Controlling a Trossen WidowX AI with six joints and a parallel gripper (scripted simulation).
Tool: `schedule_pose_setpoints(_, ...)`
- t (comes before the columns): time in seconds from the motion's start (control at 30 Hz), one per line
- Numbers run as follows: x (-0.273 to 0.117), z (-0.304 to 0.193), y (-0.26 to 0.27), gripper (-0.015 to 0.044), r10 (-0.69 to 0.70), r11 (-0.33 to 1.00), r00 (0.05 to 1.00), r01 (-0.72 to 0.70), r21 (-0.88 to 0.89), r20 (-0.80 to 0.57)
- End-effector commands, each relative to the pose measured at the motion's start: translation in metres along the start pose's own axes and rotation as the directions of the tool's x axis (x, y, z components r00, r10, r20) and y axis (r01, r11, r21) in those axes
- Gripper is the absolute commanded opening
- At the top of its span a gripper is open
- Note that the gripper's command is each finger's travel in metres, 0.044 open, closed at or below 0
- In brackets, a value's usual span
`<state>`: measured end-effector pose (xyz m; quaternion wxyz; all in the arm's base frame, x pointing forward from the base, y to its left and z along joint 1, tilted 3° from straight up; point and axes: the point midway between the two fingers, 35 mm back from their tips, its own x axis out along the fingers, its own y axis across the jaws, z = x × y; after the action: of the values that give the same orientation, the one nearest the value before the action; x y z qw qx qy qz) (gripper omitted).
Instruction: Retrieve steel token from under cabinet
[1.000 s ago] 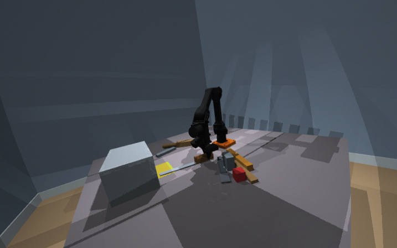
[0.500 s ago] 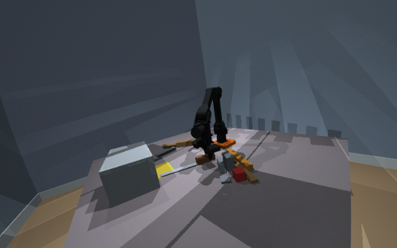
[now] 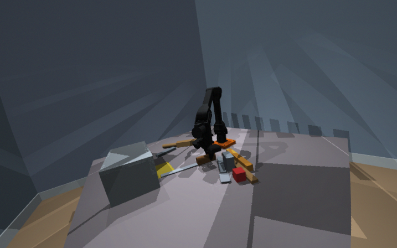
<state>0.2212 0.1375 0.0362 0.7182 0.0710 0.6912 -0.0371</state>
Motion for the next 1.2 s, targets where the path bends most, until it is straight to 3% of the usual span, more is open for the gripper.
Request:
schedule_pose_setpoints(0.0, 0.0000, 0.0000, -0.0001, 0.0200, 0.000, 1.000, 1.000, 0.000, 0.000, 0.000)
schedule_pose_setpoints(0.1, -0.0001, 0.0000, 0.0001, 0.0200, 0.001, 1.000, 1.000, -0.001, 0.000, 0.000)
schedule_pose_setpoints(0.2, 0.0000, -0.0001, 0.0000, 0.0270, 0.005, 1.000, 1.000, -0.005, 0.000, 0.002)
schedule_pose_setpoints(0.7, 0.0048, -0.0012, -0.0006, 0.0270, 0.005, 1.000, 1.000, -0.005, 0.001, 0.002)
schedule_pose_setpoints(0.87, 0.0022, 0.0001, -0.0005, 0.0139, 0.004, 1.000, 1.000, -0.004, 0.001, 0.005)
schedule_pose_setpoints(1.17, 0.0022, 0.0001, -0.0005, 0.0059, 0.004, 1.000, 1.000, -0.004, 0.001, 0.005)
